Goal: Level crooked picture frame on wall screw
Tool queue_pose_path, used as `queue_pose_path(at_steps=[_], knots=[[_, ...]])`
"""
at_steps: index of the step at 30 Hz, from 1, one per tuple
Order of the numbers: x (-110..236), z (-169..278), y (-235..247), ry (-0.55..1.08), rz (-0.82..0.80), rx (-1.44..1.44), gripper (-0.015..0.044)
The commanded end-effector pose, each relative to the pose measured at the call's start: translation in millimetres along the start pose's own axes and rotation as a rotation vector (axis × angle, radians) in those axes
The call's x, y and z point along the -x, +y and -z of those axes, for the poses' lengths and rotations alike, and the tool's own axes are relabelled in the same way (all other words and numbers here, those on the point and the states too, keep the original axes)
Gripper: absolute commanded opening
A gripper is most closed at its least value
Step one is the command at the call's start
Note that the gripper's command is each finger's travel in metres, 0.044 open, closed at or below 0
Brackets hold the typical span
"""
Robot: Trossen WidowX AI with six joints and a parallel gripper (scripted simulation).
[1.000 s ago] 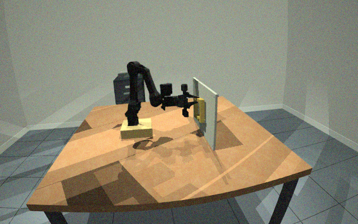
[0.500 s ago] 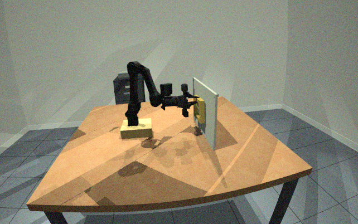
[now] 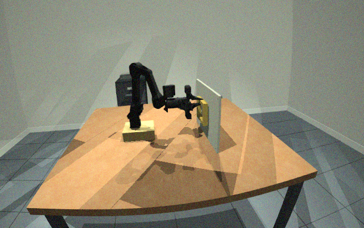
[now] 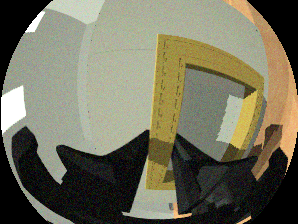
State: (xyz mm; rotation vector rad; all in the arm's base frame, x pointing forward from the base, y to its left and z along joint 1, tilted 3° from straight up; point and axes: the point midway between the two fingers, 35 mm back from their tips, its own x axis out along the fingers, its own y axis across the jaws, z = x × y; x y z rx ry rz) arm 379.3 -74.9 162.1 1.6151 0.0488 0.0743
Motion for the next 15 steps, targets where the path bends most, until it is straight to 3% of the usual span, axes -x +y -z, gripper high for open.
queue_pose_path(at_steps=[1, 9, 13, 15], knots=[[0, 0, 0, 0.0, 0.0, 0.003, 0.0053], [0, 0, 0, 0.0, 0.0, 0.003, 0.026], [2, -1, 0, 0.0, 0.0, 0.007, 0.026], [22, -4, 2, 0.001, 0.0, 0.034, 0.026]])
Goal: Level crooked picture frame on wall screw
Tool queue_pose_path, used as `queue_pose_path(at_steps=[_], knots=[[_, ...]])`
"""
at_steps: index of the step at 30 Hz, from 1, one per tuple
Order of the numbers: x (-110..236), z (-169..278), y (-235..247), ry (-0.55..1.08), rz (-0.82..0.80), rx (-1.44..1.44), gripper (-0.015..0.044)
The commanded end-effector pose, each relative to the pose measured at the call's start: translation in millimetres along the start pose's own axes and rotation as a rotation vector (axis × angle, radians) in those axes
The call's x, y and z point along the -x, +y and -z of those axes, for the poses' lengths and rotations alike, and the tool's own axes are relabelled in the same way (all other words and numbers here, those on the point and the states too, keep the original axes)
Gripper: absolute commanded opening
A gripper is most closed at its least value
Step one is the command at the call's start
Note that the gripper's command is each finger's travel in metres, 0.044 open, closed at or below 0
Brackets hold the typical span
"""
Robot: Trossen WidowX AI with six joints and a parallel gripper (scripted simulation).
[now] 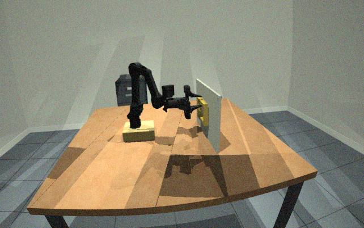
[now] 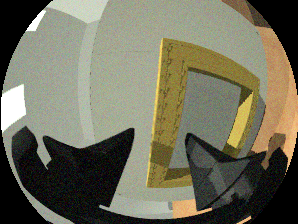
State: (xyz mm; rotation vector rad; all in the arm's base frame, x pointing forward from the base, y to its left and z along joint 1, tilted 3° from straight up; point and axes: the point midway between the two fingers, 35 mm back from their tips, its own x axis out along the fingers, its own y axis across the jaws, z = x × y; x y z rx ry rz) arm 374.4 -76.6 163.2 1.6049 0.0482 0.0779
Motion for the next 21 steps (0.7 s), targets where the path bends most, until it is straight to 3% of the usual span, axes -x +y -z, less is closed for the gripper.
queue_pose_path(at_steps=[1, 6, 12, 21], knots=[[32, -4, 1, -0.001, 0.003, 0.045, 0.026], [93, 0, -6, 0.001, 0.004, 0.137, 0.026], [92, -4, -1, -0.007, 0.002, 0.126, 0.026], [144, -11, 26, -0.005, 0.007, 0.135, 0.026]])
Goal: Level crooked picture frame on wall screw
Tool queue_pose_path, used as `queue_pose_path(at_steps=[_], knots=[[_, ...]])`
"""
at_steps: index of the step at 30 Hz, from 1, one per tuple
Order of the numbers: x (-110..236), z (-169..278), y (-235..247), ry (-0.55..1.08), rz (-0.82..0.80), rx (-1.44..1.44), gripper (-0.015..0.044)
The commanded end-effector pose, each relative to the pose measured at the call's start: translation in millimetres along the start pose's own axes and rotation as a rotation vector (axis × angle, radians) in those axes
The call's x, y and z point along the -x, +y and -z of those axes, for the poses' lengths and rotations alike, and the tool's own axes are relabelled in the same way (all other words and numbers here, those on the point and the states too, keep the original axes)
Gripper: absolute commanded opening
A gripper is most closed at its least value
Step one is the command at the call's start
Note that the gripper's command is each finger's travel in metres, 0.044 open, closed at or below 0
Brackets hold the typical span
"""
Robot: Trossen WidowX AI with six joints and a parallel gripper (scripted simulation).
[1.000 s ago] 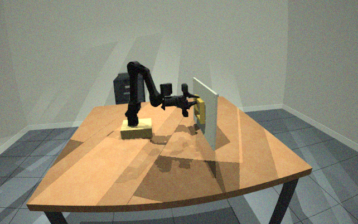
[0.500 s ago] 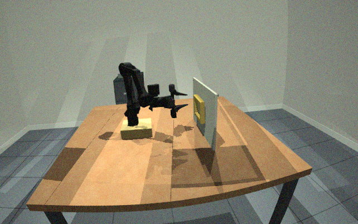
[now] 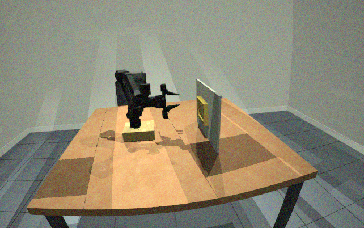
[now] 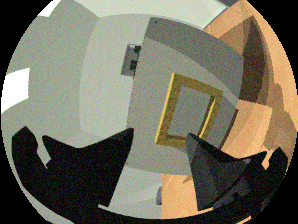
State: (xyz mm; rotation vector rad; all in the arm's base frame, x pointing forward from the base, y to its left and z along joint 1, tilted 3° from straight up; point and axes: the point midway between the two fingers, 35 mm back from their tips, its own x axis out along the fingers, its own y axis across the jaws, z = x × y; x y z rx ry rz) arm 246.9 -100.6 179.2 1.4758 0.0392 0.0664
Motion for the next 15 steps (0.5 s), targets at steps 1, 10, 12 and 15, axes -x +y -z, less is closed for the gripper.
queue_pose_path(at_steps=[1, 10, 12, 15], knots=[[22, 2, 9, 0.006, 0.0, 0.006, 0.026], [65, 21, 19, 0.013, 0.006, 0.01, 0.026], [66, 22, 19, 0.013, 0.006, 0.01, 0.026], [65, 21, 20, 0.012, 0.006, 0.012, 0.026]])
